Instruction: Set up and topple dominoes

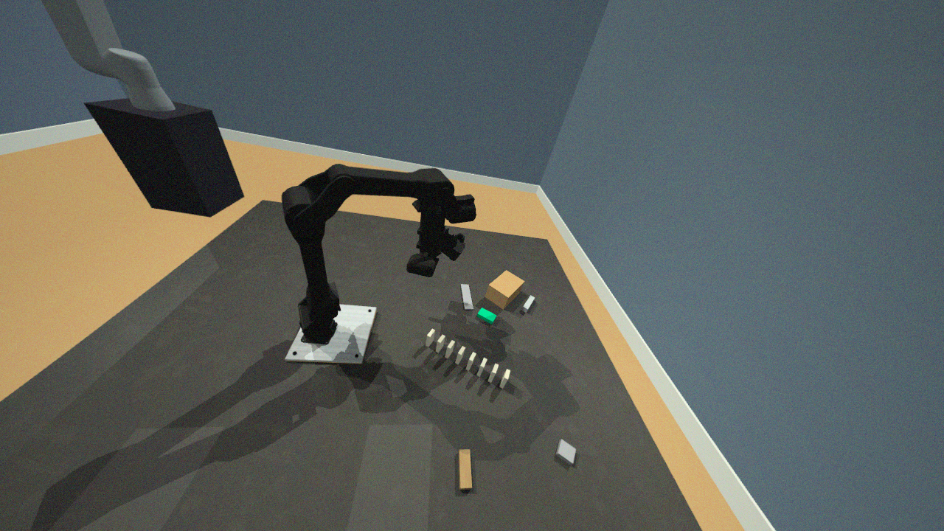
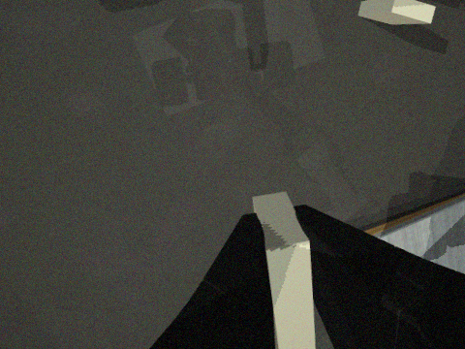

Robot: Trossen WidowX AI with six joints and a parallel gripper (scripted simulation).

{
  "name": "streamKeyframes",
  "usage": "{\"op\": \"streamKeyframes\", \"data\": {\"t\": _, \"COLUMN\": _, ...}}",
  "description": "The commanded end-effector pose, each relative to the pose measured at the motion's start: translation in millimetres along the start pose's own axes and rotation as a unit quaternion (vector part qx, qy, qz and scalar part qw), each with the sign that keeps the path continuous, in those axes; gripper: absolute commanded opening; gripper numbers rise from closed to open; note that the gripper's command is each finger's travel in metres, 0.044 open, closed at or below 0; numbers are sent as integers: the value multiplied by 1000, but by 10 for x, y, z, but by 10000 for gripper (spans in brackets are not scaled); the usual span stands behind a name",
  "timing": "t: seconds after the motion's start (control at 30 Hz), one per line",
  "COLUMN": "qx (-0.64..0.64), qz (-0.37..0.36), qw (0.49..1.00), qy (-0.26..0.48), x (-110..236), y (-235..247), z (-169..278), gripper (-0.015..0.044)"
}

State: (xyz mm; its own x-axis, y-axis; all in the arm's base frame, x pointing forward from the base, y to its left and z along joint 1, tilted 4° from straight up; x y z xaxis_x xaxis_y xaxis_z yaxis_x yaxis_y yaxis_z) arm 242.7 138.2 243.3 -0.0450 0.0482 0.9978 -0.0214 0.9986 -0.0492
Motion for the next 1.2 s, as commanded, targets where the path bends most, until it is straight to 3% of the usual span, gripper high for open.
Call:
{"op": "streamKeyframes", "data": {"t": 0.0, "qx": 184, "qz": -1, "qw": 983, "qy": 4, "x": 2, "y": 258, "z": 7, "gripper": 28}}
{"op": "streamKeyframes", "data": {"t": 0.17, "qx": 470, "qz": -4, "qw": 882, "qy": 3, "x": 8, "y": 651, "z": 65, "gripper": 28}}
{"op": "streamKeyframes", "data": {"t": 0.4, "qx": 767, "qz": -7, "qw": 641, "qy": 1, "x": -1, "y": 1154, "z": 227, "gripper": 28}}
{"op": "streamKeyframes", "data": {"t": 0.93, "qx": 773, "qz": -8, "qw": 635, "qy": -1, "x": -7, "y": 1169, "z": 229, "gripper": 28}}
{"op": "streamKeyframes", "data": {"t": 1.17, "qx": 746, "qz": -57, "qw": 662, "qy": -49, "x": -178, "y": 1228, "z": 113, "gripper": 28}}
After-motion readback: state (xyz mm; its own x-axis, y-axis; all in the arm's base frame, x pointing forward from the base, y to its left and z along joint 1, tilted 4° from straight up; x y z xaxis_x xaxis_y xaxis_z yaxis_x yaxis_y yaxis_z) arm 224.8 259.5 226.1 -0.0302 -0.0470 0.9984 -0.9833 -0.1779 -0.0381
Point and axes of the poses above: the point midway between the two fingers, 35 mm back from their tips, its own x axis back along the fingers, its own y axis across the jaws, z = x × y, the point moved 6 cm from there along x, back along the fingers, and after that the axes turned 9 degrees about x, right-handed, at the moved point
